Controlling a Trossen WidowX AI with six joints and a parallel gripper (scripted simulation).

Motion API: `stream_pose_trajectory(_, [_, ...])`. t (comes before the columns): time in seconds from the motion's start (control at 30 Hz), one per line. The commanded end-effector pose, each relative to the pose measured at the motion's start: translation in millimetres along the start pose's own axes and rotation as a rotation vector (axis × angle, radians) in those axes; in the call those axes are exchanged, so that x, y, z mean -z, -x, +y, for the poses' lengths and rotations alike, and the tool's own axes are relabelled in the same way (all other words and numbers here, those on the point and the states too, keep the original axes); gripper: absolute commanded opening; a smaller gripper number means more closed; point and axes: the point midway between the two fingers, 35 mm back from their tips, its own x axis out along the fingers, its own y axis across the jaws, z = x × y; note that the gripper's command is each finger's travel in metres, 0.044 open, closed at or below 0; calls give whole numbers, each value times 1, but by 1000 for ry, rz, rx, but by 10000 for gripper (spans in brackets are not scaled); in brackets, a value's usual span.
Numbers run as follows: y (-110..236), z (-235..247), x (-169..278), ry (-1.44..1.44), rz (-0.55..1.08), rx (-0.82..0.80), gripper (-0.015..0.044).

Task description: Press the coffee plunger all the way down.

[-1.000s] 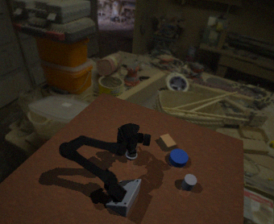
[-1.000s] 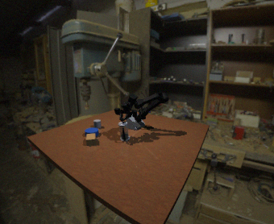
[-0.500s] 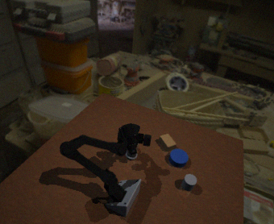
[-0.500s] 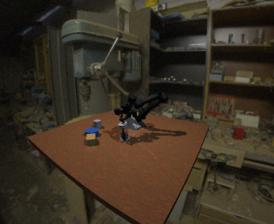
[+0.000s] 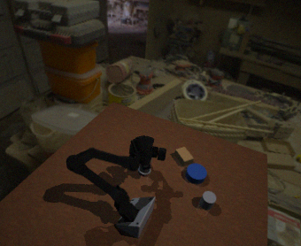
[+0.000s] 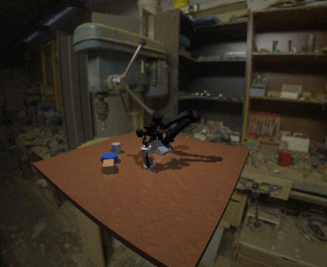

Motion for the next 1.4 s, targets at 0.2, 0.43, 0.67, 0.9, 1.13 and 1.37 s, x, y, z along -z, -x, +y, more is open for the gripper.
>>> stream_pose_trajectory(0.2, [0, 0, 0, 0, 0, 0, 149])
stream_pose_trajectory(0.43, [0, 0, 0, 0, 0, 0, 333])
stream_pose_trajectory(0.67, [0, 0, 0, 0, 0, 0, 440])
stream_pose_trajectory(0.9, [13, -1, -20, 6, 6, 10, 440])
stream_pose_trajectory(1.13, [60, 11, -54, -11, 16, -3, 440])
stream_pose_trajectory(1.37, [61, 12, -55, -12, 15, -4, 440])
